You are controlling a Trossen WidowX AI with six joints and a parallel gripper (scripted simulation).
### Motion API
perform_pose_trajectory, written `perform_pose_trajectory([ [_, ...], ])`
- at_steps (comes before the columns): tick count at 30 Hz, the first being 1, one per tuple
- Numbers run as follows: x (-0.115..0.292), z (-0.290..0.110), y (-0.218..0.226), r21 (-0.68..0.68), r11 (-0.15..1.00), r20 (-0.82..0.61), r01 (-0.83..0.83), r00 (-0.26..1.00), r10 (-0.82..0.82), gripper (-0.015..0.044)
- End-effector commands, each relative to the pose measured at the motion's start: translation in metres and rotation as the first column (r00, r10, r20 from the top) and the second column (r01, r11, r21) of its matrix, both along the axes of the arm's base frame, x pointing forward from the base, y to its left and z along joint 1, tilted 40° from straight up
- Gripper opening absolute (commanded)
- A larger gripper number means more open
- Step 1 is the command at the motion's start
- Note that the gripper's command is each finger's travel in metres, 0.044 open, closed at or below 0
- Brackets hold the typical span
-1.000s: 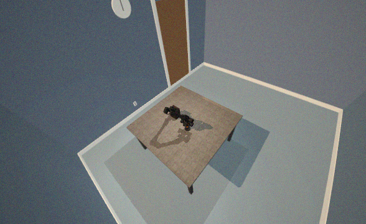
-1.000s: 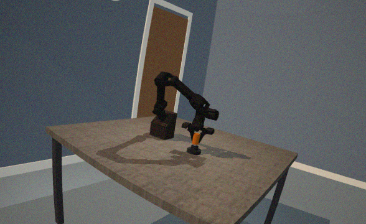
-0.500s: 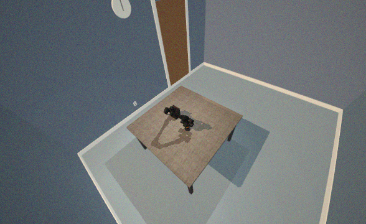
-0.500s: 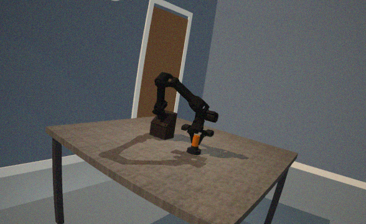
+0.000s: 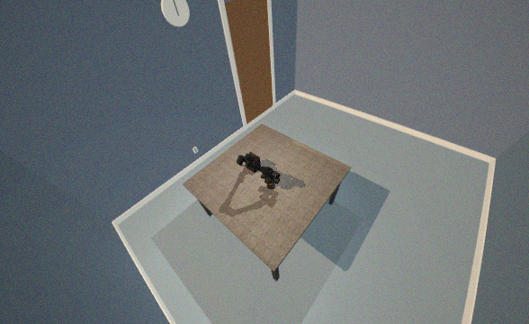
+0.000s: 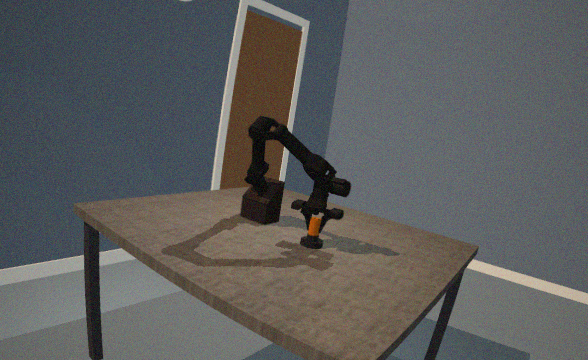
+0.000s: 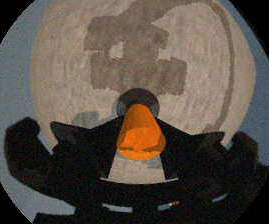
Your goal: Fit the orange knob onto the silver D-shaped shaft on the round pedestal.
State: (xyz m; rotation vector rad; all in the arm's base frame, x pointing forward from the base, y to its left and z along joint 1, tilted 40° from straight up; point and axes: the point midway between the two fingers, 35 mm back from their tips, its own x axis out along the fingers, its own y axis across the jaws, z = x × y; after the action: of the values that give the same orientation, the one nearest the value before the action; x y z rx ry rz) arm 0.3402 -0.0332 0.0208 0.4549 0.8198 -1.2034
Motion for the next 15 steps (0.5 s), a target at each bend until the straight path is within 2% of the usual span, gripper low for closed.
perform_pose_trajectory([
  [1,0.0001,0.0003,0.0001,0.0,1.0,0.0,0.0,1.0,0.0,0.0236],
  [9,0.0001,0.0003,0.0001,0.0,1.0,0.0,0.0,1.0,0.0,0.044],
  [15,0.0001,0.0003,0.0001,0.0,1.0,0.0,0.0,1.0,0.0,0.044],
])
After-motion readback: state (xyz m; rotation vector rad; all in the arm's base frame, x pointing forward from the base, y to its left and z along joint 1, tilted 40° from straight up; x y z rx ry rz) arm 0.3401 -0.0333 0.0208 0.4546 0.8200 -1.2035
